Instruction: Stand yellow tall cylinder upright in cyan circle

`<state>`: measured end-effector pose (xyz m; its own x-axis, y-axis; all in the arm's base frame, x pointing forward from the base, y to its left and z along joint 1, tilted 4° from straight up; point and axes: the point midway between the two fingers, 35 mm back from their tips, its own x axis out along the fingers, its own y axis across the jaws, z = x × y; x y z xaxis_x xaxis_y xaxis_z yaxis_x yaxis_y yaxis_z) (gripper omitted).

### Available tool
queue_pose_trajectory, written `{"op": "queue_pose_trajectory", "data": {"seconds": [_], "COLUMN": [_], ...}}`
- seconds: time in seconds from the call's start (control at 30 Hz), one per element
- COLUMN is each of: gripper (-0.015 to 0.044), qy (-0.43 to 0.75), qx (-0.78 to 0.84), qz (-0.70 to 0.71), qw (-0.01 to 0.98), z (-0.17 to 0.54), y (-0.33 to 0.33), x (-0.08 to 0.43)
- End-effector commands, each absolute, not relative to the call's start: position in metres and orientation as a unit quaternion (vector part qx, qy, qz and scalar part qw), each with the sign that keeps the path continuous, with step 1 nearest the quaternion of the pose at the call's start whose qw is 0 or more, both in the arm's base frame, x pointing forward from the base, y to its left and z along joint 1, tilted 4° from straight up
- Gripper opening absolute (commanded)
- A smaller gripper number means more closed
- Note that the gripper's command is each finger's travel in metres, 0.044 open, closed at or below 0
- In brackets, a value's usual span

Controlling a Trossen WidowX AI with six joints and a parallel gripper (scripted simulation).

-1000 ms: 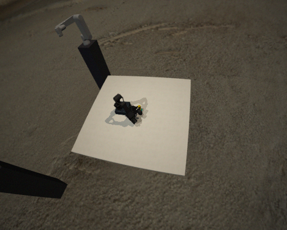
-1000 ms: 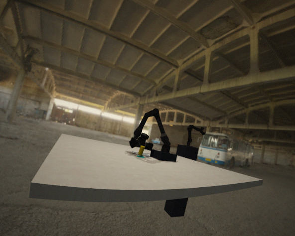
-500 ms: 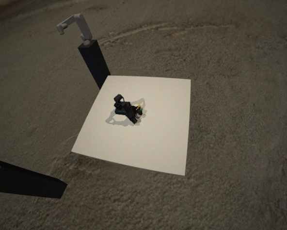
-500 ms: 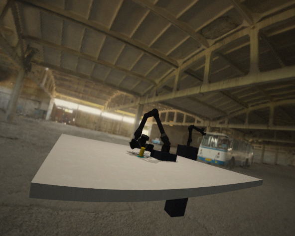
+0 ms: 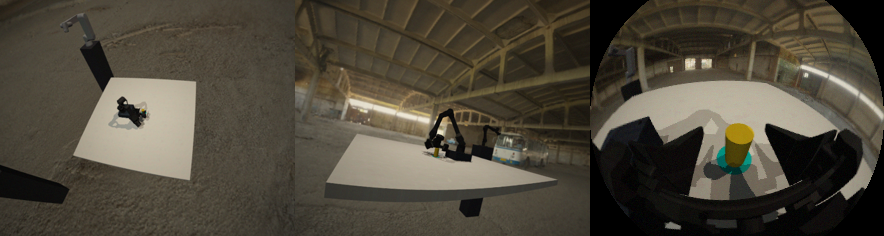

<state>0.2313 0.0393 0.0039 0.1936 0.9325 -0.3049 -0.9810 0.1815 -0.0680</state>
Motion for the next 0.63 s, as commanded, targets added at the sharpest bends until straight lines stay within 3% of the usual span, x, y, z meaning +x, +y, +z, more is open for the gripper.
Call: {"op": "queue_pose_trajectory", "data": {"seconds": [0.0, 0.27, 0.47, 0.6], "gripper": [0.04, 0.04, 0.04, 0.04], "qy": [0.098, 0.102, 0.108, 0.23], "qx": [-0.113, -0.07, -0.067, -0.098], "qz": [0.622, 0.604, 0.607, 0.674], "qw": [0.769, 0.787, 0.784, 0.695], "z": [0.02, 0.079, 0.083, 0.078], "y": [0.038, 0.037, 0.038, 0.056], "x": [0.234, 0.236, 0.235, 0.225]}}
